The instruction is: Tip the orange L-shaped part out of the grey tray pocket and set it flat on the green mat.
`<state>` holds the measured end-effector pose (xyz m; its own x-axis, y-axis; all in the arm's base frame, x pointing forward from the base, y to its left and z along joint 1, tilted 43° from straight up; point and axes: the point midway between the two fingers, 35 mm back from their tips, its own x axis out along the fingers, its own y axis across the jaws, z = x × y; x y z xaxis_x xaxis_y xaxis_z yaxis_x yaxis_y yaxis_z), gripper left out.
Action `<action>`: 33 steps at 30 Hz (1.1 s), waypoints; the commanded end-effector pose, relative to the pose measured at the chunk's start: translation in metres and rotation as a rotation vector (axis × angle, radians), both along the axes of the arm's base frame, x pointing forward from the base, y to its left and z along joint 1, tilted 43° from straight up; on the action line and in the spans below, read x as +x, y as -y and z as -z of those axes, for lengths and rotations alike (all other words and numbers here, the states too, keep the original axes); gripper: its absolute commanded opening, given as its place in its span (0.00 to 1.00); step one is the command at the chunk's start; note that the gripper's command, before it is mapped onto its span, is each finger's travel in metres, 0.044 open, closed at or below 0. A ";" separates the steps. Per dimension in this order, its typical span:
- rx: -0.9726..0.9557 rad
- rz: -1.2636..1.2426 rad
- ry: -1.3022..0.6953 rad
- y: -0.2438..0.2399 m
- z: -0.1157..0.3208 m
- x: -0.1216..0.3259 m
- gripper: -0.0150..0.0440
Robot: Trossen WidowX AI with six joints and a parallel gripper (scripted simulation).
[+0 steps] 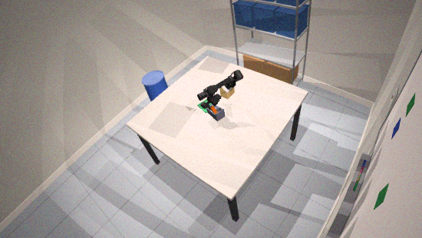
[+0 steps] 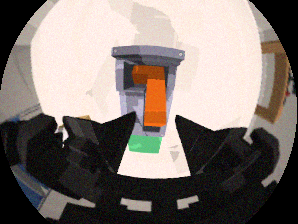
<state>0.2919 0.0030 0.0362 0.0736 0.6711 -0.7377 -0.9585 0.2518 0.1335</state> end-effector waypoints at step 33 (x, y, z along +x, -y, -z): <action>0.002 -0.001 -0.001 -0.013 0.013 0.000 0.25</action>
<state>0.2922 0.0163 0.0227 0.0725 0.6729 -0.7362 -0.9580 0.2523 0.1362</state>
